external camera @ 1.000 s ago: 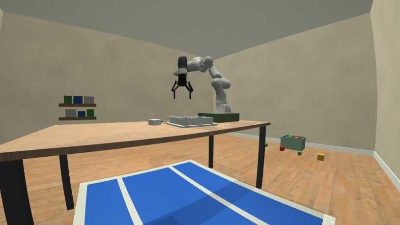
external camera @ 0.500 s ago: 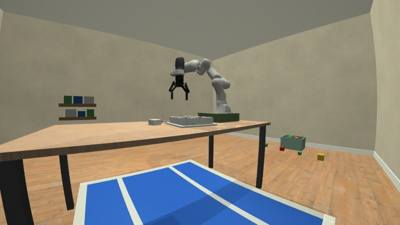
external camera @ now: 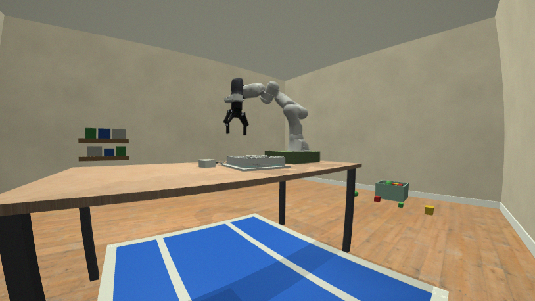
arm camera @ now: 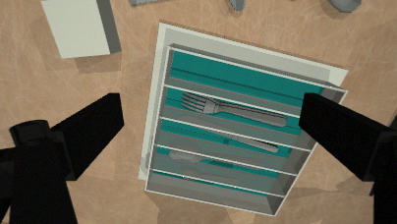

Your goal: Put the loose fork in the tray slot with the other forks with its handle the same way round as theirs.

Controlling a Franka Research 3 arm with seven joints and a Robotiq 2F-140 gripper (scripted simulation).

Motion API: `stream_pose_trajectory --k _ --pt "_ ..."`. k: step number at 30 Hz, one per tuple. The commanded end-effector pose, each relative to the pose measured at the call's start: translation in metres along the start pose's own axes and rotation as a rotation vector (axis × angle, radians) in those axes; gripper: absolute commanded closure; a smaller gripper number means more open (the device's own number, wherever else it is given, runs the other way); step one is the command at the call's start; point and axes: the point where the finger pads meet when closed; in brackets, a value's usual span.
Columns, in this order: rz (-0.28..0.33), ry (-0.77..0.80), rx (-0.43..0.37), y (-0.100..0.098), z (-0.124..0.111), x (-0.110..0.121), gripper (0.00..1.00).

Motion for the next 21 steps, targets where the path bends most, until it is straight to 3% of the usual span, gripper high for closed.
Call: stream_pose_trajectory --k 1,21 --pt "-0.014 -0.167 0.009 0.003 0.009 -0.002 0.00" --pt "-0.016 -0.429 0.013 0.011 0.037 -0.018 0.00"
Point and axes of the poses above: the point where the finger pads meet when closed, its own y axis out along the fingers, its own x axis across the jaws, z = x × y, and after that the axes turned 13 degrees about y, right-handed
